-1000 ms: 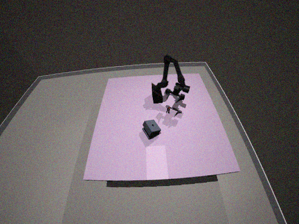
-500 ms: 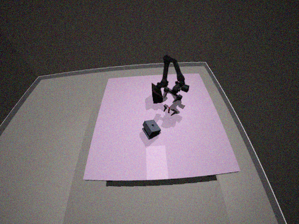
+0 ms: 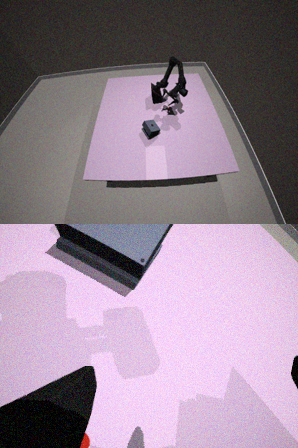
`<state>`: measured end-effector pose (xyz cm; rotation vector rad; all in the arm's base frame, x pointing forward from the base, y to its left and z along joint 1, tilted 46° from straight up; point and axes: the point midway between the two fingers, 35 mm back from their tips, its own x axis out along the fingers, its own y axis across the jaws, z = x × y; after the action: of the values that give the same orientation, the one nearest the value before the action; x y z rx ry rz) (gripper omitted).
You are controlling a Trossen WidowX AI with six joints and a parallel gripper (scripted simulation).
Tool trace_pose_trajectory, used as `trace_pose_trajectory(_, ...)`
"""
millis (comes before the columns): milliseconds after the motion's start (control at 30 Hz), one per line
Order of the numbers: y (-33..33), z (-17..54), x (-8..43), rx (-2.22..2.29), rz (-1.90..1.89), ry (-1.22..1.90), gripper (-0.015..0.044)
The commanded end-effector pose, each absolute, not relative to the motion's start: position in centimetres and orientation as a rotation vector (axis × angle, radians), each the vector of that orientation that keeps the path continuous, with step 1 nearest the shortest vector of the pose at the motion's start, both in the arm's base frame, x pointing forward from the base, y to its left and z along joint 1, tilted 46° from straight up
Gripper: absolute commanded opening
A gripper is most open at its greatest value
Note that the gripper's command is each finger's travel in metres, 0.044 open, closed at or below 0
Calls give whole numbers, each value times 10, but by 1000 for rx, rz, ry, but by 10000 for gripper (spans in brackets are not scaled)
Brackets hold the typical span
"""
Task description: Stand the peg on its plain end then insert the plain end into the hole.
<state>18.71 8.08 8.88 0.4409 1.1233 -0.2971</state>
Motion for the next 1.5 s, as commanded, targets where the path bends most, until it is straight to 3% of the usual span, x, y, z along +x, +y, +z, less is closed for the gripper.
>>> trace_pose_trajectory(0, 85, 84, 186, 435, -258, 1241, 440)
trace_pose_trajectory(700, 109, 77, 188, 700, 111, 1739, 440)
trace_pose_trajectory(1467, 124, 76, 203, 902, 303, 1775, 440)
